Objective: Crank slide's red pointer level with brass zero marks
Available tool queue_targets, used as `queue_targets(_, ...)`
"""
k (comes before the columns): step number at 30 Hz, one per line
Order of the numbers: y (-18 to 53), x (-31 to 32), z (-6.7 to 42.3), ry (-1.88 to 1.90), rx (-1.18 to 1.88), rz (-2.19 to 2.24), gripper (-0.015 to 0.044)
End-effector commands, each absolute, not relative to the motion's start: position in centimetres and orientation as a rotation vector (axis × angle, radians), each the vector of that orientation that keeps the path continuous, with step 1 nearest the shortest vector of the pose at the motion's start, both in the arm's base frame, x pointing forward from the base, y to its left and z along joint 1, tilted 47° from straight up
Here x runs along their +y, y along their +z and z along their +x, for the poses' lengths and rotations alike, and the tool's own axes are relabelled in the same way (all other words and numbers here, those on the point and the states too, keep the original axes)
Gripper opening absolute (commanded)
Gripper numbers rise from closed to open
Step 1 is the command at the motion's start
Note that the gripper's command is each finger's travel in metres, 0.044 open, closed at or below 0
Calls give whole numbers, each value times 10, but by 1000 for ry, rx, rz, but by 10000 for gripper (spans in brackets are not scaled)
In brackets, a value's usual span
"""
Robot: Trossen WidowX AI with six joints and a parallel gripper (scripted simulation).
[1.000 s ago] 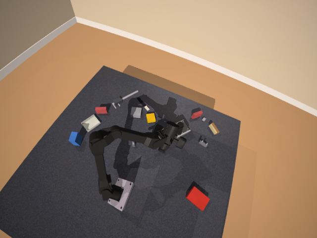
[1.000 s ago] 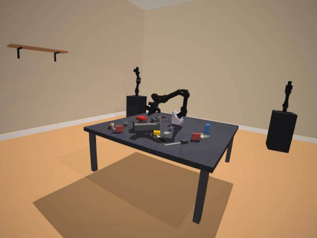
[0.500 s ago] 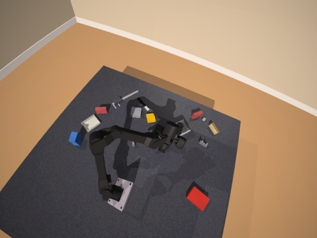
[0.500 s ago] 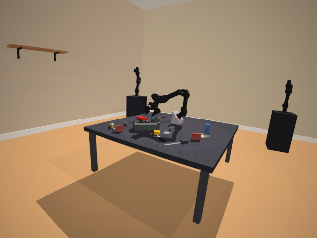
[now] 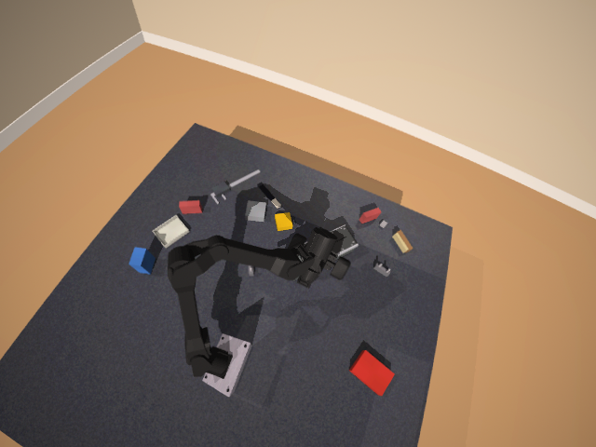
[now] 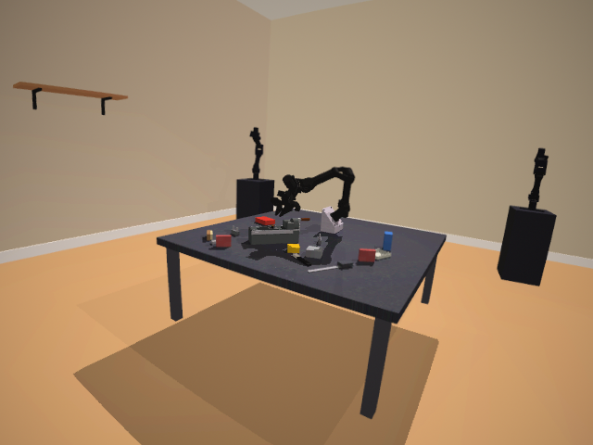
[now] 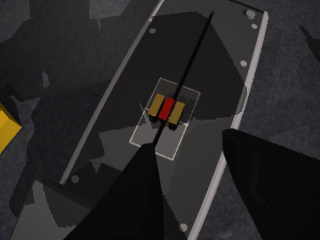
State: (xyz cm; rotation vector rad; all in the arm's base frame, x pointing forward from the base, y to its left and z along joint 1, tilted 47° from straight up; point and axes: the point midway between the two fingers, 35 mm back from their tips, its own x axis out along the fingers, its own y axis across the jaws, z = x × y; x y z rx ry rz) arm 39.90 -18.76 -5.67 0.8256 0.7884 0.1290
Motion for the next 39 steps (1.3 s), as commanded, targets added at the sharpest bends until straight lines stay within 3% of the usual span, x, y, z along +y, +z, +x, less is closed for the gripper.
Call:
queue_targets(1,-57,-188,399,129,788,826,20)
queue_targets(2,-57,-188,399,129,788,826,0)
queue_targets(22,-57,-187,399,130,788,826,0)
queue_targets(39,-57,-187,399,130,788,826,440)
